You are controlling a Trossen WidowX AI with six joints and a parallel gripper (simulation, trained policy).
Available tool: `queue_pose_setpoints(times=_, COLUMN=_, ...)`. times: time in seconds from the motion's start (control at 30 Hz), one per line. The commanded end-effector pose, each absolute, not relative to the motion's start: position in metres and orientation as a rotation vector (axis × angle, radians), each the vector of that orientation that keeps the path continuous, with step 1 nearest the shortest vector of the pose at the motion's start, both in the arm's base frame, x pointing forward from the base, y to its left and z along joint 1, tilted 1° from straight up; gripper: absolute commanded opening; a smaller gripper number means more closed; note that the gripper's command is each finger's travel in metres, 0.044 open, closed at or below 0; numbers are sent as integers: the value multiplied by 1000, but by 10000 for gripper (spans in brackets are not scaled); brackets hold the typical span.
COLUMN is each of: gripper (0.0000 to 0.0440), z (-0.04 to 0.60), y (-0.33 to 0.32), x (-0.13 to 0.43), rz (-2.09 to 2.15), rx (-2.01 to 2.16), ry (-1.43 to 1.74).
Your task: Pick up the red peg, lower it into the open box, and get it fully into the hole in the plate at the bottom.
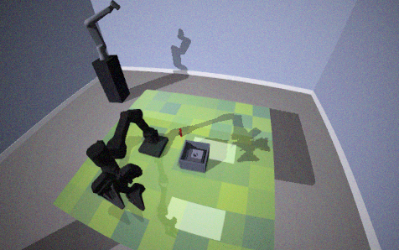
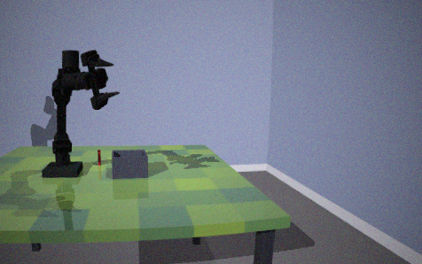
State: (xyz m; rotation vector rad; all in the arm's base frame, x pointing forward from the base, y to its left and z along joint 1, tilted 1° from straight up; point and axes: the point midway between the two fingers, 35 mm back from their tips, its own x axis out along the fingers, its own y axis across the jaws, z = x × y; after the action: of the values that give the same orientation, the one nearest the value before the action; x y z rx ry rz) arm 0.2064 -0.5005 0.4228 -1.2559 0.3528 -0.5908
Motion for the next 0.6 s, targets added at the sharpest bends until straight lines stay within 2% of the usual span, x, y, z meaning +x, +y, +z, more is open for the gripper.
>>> queue_pose_setpoints(times=0.0, gripper=440, z=416, y=-486, x=231, rz=-562, rx=-1144, ry=337)
queue_pose_setpoints(times=0.57, gripper=440, z=379, y=-378, x=343, rz=-391, rx=-588, ry=334)
